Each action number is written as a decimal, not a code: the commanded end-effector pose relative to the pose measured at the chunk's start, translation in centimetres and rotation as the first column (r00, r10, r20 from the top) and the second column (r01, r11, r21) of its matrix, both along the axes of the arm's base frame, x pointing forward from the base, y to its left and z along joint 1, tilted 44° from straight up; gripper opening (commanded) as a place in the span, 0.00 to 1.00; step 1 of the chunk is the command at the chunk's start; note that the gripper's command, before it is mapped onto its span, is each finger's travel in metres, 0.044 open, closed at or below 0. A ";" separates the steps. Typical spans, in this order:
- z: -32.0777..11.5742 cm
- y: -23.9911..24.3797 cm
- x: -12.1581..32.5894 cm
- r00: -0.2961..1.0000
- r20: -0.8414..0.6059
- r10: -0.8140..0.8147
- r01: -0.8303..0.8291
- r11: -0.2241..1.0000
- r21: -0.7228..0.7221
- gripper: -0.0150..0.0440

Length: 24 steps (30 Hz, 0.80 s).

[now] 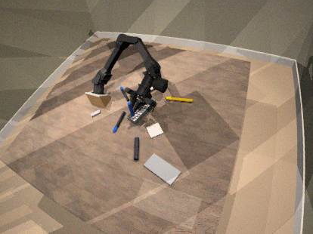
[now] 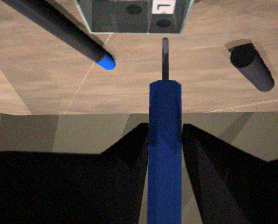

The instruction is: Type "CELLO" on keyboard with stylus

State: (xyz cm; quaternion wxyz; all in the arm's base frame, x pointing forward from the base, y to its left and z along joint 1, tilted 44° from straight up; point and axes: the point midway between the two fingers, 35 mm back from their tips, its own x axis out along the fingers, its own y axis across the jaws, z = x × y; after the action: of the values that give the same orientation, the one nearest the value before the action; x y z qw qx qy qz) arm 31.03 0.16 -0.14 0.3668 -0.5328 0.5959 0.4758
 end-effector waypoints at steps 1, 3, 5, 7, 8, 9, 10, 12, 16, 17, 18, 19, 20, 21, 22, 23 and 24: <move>-0.4 0.2 -0.2 1.000 -0.004 -0.003 0.003 1.000 0.000 0.25; -0.4 0.2 -0.2 1.000 -0.004 -0.003 0.003 1.000 0.000 0.25; -0.6 0.4 -0.2 1.000 -0.004 -0.003 0.003 1.000 0.000 0.34; -0.6 0.4 -0.2 1.000 -0.004 -0.003 0.003 1.000 0.000 0.39; -0.7 0.5 -0.2 1.000 -0.004 -0.003 0.003 1.000 0.000 0.39; -0.7 0.5 -0.2 1.000 -0.004 -0.003 0.003 1.000 0.000 0.39; -0.7 0.5 -0.2 1.000 -0.004 -0.003 0.003 1.000 0.000 0.39; -0.7 0.5 -0.2 1.000 -0.004 -0.003 0.003 1.000 0.000 0.39; -0.8 0.6 -0.2 1.000 -0.004 -0.003 0.003 1.000 0.000 0.39; -0.9 0.6 -0.2 1.000 -0.004 -0.003 0.003 1.000 0.000 0.39; -0.9 0.7 -0.3 1.000 -0.004 -0.003 0.003 1.000 0.000 0.39; -0.9 0.7 -0.3 1.000 -0.004 -0.003 0.003 1.000 0.000 0.39; -0.9 0.7 -0.3 1.000 -0.004 -0.003 0.003 1.000 0.000 0.39; -1.0 0.8 -0.3 1.000 -0.004 -0.003 0.003 1.000 0.000 0.39; -1.0 0.8 -0.3 1.000 -0.004 -0.003 0.003 1.000 0.000 0.39; -1.0 0.8 -0.3 1.000 -0.004 -0.003 0.003 1.000 0.000 0.39; -1.1 0.8 -0.3 1.000 -0.004 -0.003 0.003 1.000 0.000 0.39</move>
State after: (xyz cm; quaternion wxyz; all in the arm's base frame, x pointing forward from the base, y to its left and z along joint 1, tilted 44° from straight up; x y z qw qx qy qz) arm 30.77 0.81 -1.02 0.3641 -0.5326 0.5976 0.4761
